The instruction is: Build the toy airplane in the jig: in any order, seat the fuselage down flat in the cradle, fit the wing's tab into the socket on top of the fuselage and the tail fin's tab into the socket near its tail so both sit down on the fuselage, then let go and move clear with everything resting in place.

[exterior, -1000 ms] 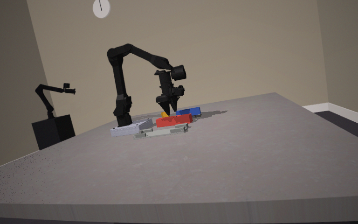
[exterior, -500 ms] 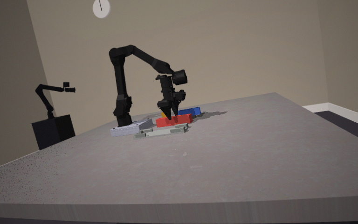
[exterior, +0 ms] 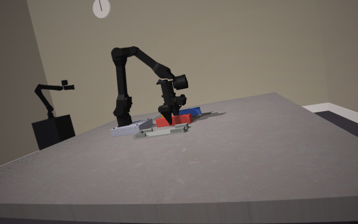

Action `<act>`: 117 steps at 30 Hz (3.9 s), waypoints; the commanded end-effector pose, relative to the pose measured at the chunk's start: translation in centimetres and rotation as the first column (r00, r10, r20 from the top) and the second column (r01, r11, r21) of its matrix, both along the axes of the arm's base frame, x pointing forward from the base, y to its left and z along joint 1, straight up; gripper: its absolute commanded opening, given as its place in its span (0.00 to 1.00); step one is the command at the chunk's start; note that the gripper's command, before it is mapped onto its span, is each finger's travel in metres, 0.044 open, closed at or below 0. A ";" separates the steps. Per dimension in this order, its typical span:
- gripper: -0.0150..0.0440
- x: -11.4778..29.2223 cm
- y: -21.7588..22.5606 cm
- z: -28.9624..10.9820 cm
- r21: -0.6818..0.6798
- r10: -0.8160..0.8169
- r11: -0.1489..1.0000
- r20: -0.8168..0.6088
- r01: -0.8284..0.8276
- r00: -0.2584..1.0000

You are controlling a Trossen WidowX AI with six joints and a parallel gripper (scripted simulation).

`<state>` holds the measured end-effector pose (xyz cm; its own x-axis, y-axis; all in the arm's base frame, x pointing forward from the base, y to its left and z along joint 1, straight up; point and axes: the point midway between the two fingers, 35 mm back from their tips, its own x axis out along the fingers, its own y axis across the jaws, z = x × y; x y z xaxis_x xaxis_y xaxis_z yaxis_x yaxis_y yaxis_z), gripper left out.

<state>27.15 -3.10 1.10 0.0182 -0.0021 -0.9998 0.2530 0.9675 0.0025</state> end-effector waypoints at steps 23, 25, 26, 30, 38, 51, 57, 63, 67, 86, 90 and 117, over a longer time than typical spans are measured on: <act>0.29 0.2 0.0 0.3 0.003 0.005 1.000 0.002 -0.005 1.000; 0.25 0.3 0.0 0.9 0.003 0.005 1.000 0.002 -0.005 1.000; 0.25 0.3 0.0 1.2 0.003 0.005 1.000 0.002 -0.005 1.000; 0.25 0.5 0.0 2.4 0.003 0.005 1.000 0.002 -0.005 1.000; 0.25 0.7 0.0 4.8 0.003 0.005 1.000 0.003 -0.005 1.000; 0.25 0.5 0.0 8.9 0.003 0.005 1.000 0.003 -0.005 1.000; 0.25 0.2 0.0 10.9 0.003 0.005 1.000 0.002 -0.005 1.000; 0.25 -0.2 0.0 12.6 0.003 0.005 1.000 0.002 -0.005 1.000; 0.25 -0.2 -0.1 12.5 0.003 0.007 1.000 0.002 -0.007 1.000; 0.25 -0.6 -5.7 10.0 -0.003 0.049 0.999 0.001 -0.049 0.999; 0.25 -0.8 -6.9 9.5 -0.004 0.058 0.998 0.001 -0.058 0.998; 0.25 -4.1 -14.3 5.9 -0.011 0.119 0.993 -0.003 -0.119 0.993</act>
